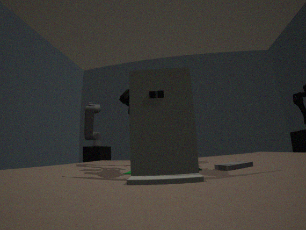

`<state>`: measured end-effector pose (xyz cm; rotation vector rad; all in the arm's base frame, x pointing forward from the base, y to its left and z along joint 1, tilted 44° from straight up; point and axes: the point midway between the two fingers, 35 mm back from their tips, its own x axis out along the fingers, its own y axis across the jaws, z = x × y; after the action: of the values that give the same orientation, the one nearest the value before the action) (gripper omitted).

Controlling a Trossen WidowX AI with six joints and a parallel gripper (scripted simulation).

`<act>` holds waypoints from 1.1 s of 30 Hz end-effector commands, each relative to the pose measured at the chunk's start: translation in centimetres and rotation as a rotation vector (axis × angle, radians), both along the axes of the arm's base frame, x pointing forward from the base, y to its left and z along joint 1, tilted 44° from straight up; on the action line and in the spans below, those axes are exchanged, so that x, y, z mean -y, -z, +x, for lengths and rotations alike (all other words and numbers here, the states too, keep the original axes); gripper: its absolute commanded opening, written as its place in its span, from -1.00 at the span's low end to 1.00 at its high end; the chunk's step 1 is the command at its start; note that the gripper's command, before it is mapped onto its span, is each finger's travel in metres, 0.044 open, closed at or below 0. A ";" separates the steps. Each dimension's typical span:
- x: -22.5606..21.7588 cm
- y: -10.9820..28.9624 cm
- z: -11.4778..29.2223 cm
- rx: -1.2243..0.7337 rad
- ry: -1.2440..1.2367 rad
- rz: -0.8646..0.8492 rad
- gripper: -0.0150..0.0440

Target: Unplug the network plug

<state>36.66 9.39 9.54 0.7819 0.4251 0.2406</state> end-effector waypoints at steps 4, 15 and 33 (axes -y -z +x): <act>0.0 -0.1 0.3 0.005 0.004 0.004 -0.10; 0.0 -0.1 0.3 0.005 0.004 0.004 -0.35; 0.0 -0.1 -0.1 0.005 0.004 0.004 -0.49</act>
<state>36.74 9.42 9.64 0.7819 0.4208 0.2425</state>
